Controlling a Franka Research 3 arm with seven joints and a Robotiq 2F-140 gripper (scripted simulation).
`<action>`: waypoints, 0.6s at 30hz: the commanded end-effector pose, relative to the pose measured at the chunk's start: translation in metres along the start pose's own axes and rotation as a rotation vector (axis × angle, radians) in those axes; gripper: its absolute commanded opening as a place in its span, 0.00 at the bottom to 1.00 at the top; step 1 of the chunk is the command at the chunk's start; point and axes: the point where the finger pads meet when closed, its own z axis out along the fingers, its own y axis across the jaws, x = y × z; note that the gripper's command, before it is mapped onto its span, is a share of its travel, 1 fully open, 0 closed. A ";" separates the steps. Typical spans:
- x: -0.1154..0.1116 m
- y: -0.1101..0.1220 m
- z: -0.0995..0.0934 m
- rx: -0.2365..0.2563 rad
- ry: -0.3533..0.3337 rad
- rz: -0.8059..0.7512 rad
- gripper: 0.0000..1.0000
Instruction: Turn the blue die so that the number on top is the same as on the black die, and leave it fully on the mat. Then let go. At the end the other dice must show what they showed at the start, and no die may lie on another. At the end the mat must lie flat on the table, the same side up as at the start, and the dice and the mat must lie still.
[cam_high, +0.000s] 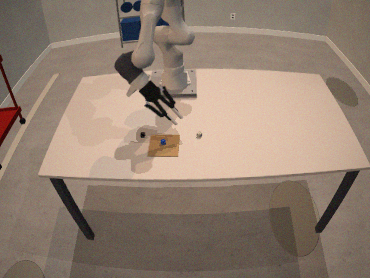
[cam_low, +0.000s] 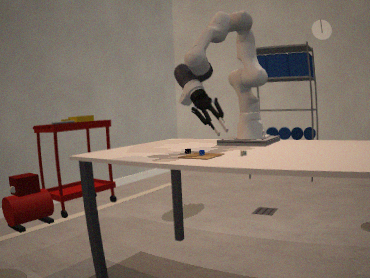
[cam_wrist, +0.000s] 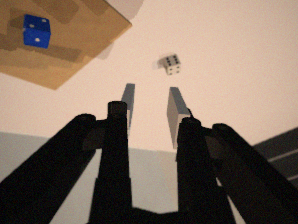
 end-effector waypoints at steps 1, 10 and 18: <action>0.006 0.000 0.000 -0.007 0.074 0.157 0.21; 0.006 -0.004 -0.003 0.005 0.220 0.189 0.21; 0.004 -0.012 -0.008 0.045 0.329 0.211 0.21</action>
